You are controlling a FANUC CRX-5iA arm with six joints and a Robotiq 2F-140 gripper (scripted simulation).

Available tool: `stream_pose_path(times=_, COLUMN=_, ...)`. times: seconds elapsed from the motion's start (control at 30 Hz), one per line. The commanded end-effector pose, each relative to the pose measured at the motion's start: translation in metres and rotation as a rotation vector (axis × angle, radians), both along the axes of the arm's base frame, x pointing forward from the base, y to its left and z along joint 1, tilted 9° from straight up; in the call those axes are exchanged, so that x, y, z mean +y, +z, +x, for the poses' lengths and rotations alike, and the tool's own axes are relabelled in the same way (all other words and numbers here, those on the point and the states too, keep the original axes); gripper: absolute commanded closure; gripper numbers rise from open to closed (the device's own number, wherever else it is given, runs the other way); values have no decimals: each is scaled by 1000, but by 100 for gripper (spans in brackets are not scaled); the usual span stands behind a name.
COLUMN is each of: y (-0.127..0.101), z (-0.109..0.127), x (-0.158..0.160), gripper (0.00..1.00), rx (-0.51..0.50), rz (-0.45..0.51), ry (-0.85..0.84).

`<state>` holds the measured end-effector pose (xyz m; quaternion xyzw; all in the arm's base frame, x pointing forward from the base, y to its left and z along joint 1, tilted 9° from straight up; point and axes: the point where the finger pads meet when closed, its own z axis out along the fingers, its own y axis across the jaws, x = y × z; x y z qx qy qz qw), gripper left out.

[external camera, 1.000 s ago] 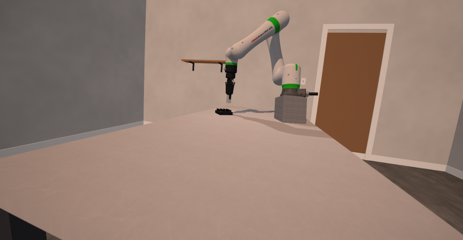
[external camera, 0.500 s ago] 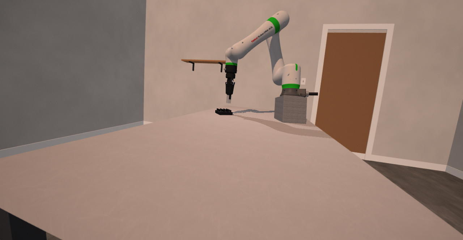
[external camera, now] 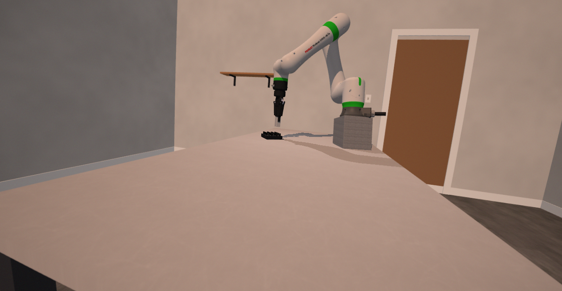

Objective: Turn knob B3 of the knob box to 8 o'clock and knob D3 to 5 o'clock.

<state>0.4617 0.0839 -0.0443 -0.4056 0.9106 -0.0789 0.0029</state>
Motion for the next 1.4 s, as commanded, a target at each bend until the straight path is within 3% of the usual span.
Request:
stream_pose_path(times=0.0, y=-2, z=0, x=0, gripper=88, rx=0, rz=0, ry=0)
stream_pose_path(times=0.8, y=-28, z=2, x=-4, gripper=88, rx=0, rz=0, ry=0)
stream_pose_path(times=1.37, y=-32, z=2, x=-4, gripper=88, rx=0, rz=0, ry=0)
